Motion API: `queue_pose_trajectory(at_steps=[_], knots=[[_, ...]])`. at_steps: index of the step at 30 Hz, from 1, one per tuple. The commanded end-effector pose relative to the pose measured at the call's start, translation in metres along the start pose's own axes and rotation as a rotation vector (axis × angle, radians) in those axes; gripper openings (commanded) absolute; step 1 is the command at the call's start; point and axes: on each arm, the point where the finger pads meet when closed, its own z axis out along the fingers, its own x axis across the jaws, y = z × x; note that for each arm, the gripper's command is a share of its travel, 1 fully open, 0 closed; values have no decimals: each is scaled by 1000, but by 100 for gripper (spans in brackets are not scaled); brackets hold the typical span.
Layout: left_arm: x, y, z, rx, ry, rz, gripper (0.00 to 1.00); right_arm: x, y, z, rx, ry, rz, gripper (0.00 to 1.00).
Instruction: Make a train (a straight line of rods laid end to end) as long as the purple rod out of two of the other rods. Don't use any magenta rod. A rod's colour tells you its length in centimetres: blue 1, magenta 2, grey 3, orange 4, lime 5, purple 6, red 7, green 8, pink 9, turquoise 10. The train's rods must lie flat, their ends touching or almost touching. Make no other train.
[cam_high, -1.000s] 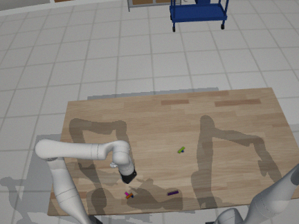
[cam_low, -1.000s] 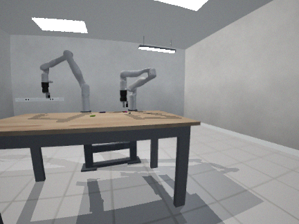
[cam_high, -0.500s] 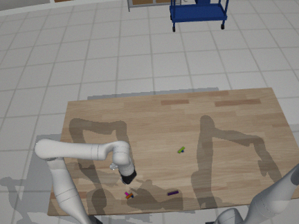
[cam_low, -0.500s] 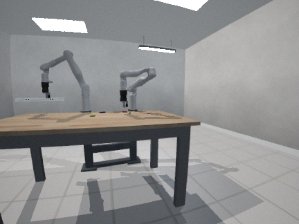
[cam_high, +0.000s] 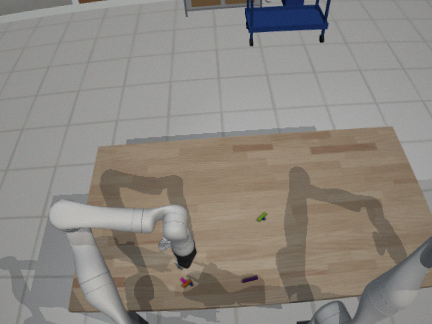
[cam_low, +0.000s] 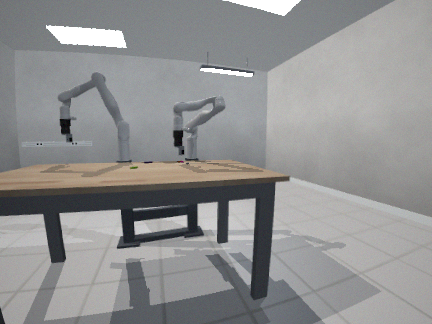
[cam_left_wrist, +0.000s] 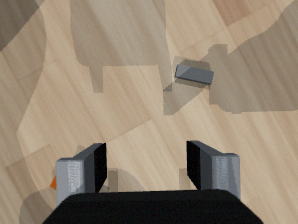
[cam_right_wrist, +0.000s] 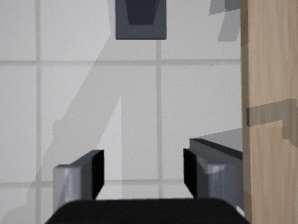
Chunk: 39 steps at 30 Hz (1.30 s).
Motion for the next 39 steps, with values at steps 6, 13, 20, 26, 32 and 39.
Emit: queue_pose_trajectory(at_steps=[6,13,20,26,32,39], knots=[[-7,2,-1,3,0,-155,100,0,0,-1,-2,0,0,100],[-18,6,-2,4,-3,-366,100,0,0,-1,-2,0,0,100],[-29,11,-2,7,-6,-606,100,0,0,-1,-2,0,0,100],[-35,14,-2,8,-7,-754,100,0,0,-1,-2,0,0,100],[-44,20,-3,11,-8,-985,100,0,0,-1,-2,0,0,100],[-51,27,-3,12,-8,-1220,100,0,0,-1,-2,0,0,100]])
